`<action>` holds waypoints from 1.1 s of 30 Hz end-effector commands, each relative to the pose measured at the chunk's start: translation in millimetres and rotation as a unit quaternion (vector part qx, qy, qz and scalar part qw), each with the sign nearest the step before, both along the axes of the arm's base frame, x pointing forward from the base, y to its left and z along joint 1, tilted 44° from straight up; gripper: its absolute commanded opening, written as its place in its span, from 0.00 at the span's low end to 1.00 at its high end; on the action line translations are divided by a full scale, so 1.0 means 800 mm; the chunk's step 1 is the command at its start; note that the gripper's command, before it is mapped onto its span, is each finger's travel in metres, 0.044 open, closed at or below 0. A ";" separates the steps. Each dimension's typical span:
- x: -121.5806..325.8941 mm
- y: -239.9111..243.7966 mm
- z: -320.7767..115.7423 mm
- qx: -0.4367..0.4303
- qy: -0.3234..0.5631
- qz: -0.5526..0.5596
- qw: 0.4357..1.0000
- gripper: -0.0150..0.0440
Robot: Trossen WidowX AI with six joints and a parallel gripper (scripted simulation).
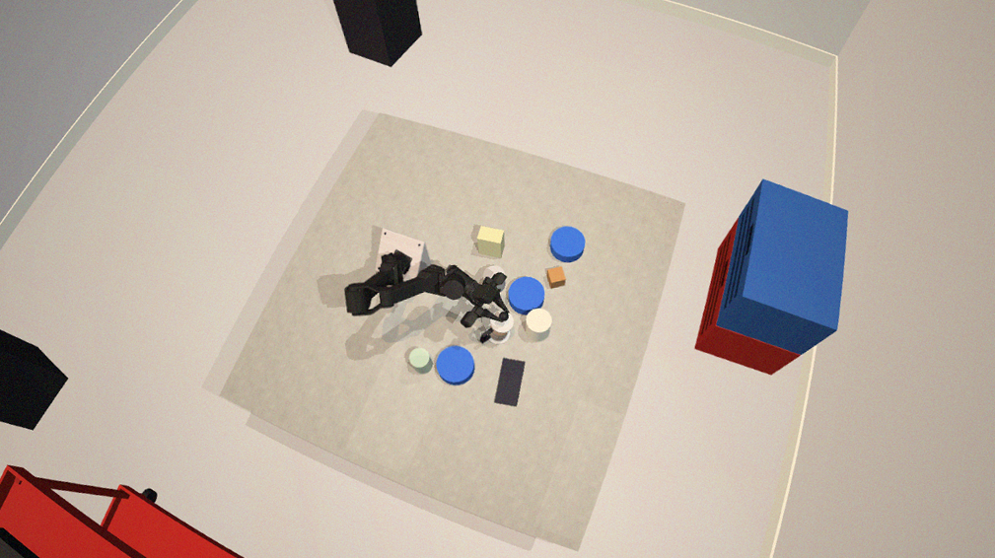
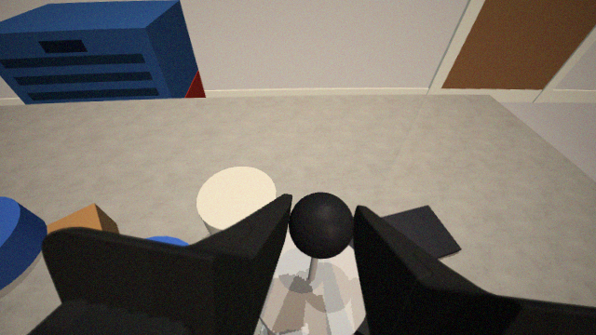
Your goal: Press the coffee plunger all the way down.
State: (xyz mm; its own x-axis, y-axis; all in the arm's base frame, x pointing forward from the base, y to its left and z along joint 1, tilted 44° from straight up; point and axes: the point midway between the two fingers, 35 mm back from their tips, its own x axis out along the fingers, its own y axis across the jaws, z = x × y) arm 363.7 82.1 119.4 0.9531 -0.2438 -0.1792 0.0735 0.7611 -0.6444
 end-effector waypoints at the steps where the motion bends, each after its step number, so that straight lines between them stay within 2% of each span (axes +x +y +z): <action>1: 0.001 -0.023 -0.025 -0.021 0.028 -0.021 0.999 0.46; 33: 0.007 -0.019 -0.025 -0.020 0.027 -0.022 0.999 0.46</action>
State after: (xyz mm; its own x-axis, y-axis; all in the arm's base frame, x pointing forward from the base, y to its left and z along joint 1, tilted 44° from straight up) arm 369.0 73.3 106.5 0.9417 -0.2678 -0.2035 0.0689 0.7459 -0.6625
